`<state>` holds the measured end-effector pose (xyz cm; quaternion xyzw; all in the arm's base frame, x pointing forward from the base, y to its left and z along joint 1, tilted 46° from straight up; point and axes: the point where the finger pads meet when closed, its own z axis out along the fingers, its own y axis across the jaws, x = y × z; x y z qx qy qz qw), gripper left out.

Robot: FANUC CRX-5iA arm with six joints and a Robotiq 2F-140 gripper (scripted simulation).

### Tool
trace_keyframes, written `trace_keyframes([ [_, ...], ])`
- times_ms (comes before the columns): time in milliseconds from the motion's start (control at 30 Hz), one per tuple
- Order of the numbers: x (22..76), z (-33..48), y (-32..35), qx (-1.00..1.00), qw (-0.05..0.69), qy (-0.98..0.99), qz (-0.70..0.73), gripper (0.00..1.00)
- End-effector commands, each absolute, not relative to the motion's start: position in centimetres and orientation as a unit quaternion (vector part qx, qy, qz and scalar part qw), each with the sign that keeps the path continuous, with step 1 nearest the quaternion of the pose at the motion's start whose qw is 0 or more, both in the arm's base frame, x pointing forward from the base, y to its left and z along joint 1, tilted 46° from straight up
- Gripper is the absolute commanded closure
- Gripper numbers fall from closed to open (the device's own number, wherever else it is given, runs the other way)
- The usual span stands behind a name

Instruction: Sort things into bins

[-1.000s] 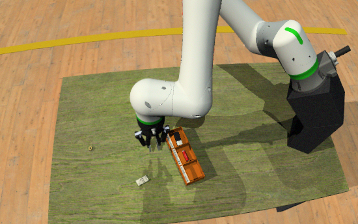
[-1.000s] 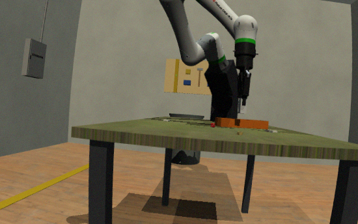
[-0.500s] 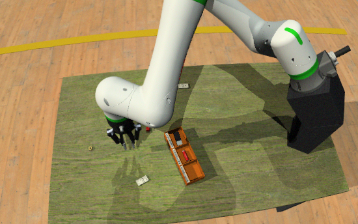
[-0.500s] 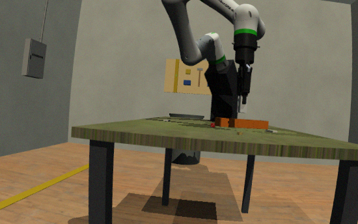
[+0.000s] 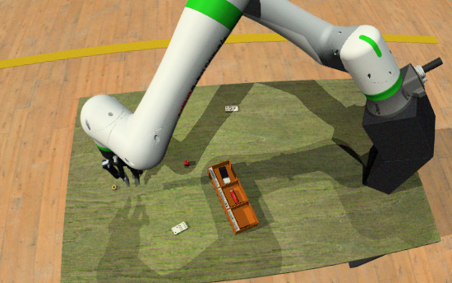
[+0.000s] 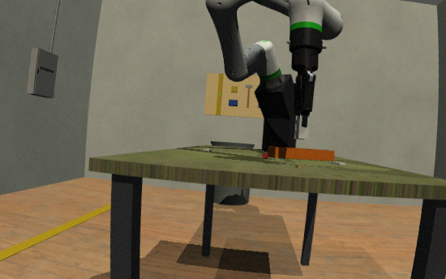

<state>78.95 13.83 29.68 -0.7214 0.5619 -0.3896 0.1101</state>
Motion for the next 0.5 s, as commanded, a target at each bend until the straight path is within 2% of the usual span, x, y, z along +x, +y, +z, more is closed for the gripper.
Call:
trace_keyframes([
  [0,82.6,32.9,14.2,-0.724,0.101,0.566,-0.381,0.73],
  [333,87.0,37.1,14.6,-0.724,0.101,0.566,-0.381,0.73],
  [467,87.0,37.1,14.6,-0.724,0.101,0.566,-0.381,0.73],
])
